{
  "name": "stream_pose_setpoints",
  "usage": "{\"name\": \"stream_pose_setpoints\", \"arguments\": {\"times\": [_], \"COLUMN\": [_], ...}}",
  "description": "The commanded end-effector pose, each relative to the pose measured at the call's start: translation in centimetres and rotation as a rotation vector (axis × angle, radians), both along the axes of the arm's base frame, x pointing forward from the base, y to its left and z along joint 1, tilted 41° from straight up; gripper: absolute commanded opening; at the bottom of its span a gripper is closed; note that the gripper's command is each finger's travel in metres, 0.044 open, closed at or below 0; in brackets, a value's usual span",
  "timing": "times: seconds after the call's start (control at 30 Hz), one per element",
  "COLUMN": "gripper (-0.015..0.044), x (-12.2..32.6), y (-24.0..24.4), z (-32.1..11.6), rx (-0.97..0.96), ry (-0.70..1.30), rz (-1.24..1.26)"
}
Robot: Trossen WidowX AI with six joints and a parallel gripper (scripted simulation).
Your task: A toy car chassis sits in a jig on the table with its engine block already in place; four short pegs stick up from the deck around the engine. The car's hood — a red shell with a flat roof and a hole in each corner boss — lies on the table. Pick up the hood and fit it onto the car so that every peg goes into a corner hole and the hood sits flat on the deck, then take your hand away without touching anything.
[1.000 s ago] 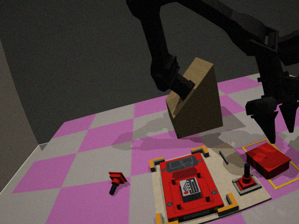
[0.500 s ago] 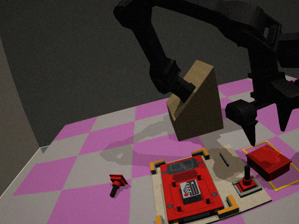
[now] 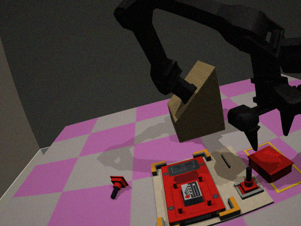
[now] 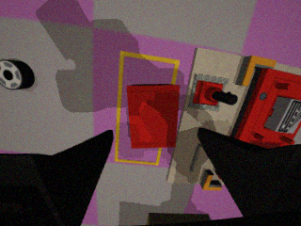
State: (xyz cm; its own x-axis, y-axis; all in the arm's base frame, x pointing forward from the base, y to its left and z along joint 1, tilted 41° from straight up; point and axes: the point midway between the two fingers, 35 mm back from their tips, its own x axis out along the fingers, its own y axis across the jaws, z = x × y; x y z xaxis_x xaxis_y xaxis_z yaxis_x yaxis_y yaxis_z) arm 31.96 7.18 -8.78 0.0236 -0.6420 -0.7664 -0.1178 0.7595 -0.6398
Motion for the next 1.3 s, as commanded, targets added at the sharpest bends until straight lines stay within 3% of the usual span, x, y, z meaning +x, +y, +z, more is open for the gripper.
{"name": "stream_pose_setpoints", "arguments": {"times": [0.0,1.27], "gripper": [0.0440,0.0440], "x": [-0.2,-0.3], "y": [-0.4,-2.8], "z": [-0.5,-3.1], "rx": [-0.006,-0.008], "ry": [0.009,0.009], "rz": [0.002,0.002]}}
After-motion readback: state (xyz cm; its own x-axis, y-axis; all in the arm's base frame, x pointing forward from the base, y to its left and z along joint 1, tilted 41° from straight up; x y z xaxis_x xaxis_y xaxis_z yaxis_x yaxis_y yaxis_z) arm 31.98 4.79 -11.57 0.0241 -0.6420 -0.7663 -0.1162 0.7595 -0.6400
